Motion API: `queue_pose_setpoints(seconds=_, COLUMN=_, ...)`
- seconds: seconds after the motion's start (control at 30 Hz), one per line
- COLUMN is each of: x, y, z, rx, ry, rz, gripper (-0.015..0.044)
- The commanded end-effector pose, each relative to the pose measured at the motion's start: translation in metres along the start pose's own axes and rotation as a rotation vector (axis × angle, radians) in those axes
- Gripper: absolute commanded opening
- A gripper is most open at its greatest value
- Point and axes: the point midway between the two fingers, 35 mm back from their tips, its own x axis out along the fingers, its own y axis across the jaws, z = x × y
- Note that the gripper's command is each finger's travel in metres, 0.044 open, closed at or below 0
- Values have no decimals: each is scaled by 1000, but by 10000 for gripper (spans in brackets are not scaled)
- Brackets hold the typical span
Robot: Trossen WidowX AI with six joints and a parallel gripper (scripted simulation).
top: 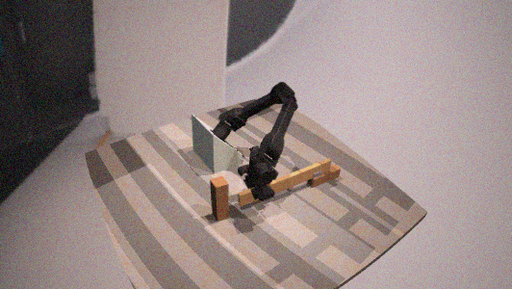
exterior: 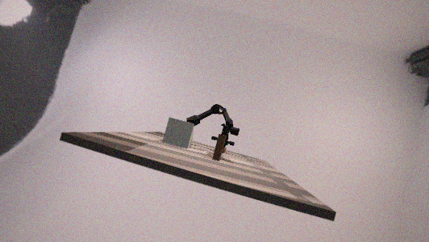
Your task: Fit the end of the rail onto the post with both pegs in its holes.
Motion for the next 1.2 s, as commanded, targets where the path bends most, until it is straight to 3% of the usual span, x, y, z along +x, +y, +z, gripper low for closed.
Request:
queue_pose_setpoints(seconds=0.0, x=-6, y=-3, z=0, rx=0, ry=-5, rz=-16, gripper=0)
queue_pose_setpoints(seconds=1.17, x=-23, y=-2, z=0, rx=0, ry=-4, rz=-16, gripper=0)
